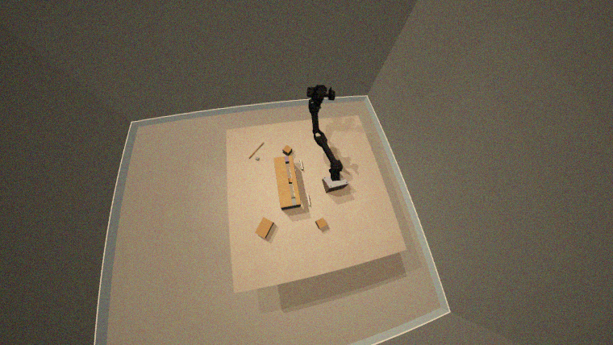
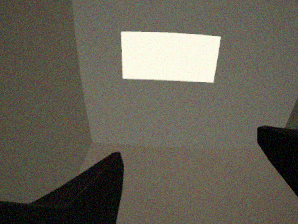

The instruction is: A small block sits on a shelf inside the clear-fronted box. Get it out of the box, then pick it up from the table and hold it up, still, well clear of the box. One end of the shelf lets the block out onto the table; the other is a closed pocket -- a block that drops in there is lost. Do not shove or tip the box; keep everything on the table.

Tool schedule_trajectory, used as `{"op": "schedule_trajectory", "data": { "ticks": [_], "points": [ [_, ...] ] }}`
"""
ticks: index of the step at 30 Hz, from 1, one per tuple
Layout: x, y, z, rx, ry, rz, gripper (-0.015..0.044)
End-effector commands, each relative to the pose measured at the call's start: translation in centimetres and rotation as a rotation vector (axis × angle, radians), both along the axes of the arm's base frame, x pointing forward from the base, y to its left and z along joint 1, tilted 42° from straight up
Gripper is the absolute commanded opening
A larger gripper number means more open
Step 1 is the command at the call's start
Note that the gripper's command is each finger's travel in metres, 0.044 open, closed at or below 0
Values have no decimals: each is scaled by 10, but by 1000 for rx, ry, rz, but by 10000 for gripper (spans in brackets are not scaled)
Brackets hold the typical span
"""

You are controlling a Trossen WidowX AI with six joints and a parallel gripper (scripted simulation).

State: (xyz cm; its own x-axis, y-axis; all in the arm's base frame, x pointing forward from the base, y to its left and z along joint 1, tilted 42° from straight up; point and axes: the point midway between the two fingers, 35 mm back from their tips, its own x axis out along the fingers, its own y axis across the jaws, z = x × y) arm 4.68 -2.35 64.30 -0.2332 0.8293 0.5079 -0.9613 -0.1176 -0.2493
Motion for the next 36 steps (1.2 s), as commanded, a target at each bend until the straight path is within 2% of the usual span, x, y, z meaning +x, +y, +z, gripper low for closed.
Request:
{"op": "schedule_trajectory", "data": {
  "ticks": [1, 3, 10, 15, 20, 26, 31, 36],
  "points": [
    [-2, 2, -1, -5, -10, -6, 400],
    [-17, 20, -8, -46, -91, -55, 400],
    [-38, 124, -45, -395, 130, -189, 400],
    [-19, 192, -90, -609, 344, -357, 400],
    [22, 241, -144, -772, 607, -558, 400],
    [85, 266, -205, -836, 928, -804, 400],
    [116, 269, -238, -850, 1111, -925, 400],
    [169, 254, -305, -821, 1485, -1170, 400]
  ]
}}
